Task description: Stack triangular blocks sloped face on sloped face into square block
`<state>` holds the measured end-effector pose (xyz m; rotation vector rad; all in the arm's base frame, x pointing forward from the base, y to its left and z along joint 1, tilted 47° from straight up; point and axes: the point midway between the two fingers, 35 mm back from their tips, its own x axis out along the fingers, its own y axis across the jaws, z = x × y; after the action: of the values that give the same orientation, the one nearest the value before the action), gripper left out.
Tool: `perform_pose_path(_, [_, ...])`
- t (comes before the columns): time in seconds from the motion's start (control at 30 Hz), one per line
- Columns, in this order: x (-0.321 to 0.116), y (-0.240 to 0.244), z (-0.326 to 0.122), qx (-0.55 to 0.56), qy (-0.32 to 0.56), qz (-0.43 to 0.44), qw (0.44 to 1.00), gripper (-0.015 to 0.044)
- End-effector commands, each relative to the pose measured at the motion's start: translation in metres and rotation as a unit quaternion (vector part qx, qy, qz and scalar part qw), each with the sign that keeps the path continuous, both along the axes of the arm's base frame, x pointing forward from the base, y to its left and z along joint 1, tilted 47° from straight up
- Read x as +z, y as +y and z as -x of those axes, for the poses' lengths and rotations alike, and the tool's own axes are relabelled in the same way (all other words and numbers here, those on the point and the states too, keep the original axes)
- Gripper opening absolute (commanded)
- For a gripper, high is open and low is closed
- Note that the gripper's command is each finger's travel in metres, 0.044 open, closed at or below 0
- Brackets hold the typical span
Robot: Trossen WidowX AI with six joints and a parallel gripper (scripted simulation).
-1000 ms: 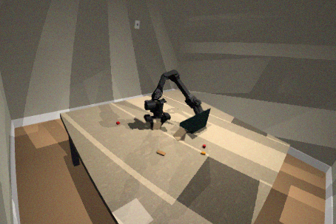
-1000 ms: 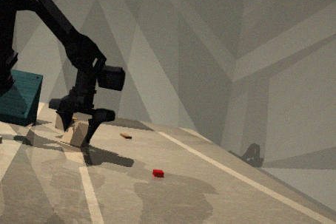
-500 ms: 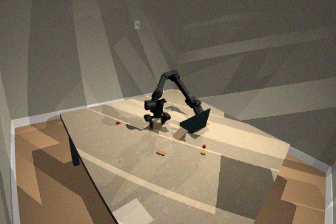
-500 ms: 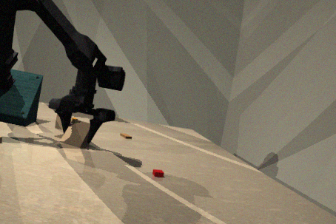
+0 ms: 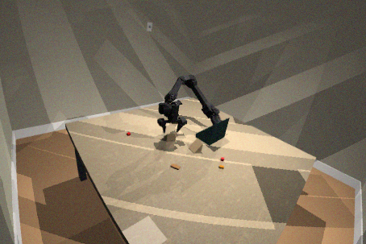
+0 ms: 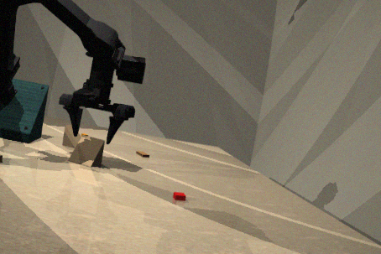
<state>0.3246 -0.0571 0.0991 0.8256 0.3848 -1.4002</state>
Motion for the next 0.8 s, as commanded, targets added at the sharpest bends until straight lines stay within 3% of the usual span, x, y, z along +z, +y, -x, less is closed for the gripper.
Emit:
perform_pose_path(0.0, [0.011, 0.007, 0.004, -0.005, -0.001, 0.004, 1.000, 0.0440])
perform_pose_path(0.3, [0.005, 0.009, 0.002, -0.011, 0.001, 0.009, 1.000, 0.0440])
perform_pose_path(0.6, [-0.005, 0.060, -0.001, -0.066, -0.004, 0.179, 0.982, 0.0440])
perform_pose_path(0.77, [-0.006, 0.065, -0.002, -0.064, -0.009, 0.192, 0.979, 0.0440])
